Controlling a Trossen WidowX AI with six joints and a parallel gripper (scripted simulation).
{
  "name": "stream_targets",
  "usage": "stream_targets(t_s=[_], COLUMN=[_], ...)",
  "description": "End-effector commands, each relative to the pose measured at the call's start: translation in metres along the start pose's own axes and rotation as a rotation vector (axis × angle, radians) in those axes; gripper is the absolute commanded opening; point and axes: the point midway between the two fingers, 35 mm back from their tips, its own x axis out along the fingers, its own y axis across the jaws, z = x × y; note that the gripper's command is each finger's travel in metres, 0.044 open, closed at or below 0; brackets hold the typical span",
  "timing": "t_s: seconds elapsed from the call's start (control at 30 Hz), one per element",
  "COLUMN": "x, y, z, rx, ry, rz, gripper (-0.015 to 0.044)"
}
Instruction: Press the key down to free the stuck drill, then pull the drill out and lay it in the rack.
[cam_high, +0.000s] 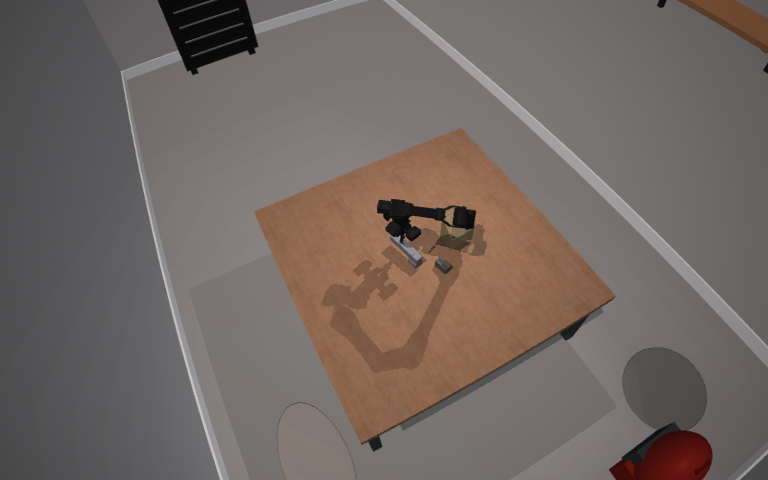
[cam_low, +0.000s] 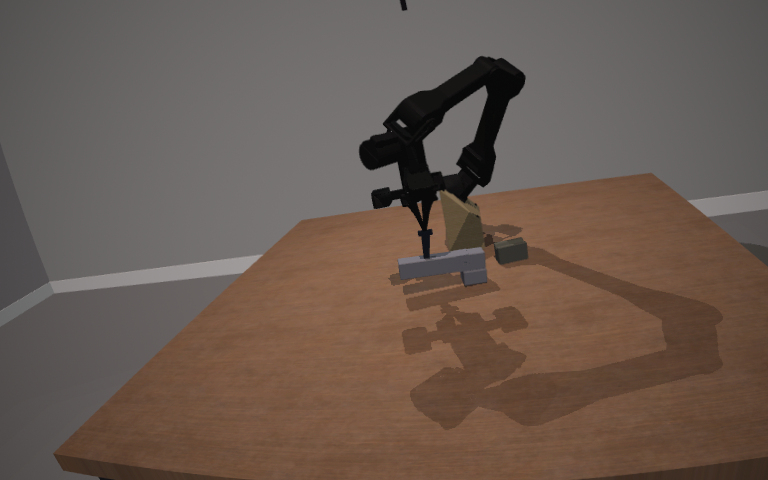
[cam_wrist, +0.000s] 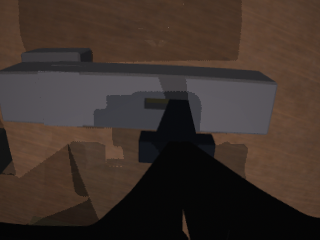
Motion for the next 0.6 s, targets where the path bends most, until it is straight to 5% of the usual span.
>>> stream_targets(t_s=[0.0,0.57], x=[0.0038,0.0096], y=[0.0007,-0.0005], z=[-0.0007,0.0012], rx=[0.005,0.005], ry=[0.002,0.002], rz=[0.005,0.005], gripper=[0.0,0.0])
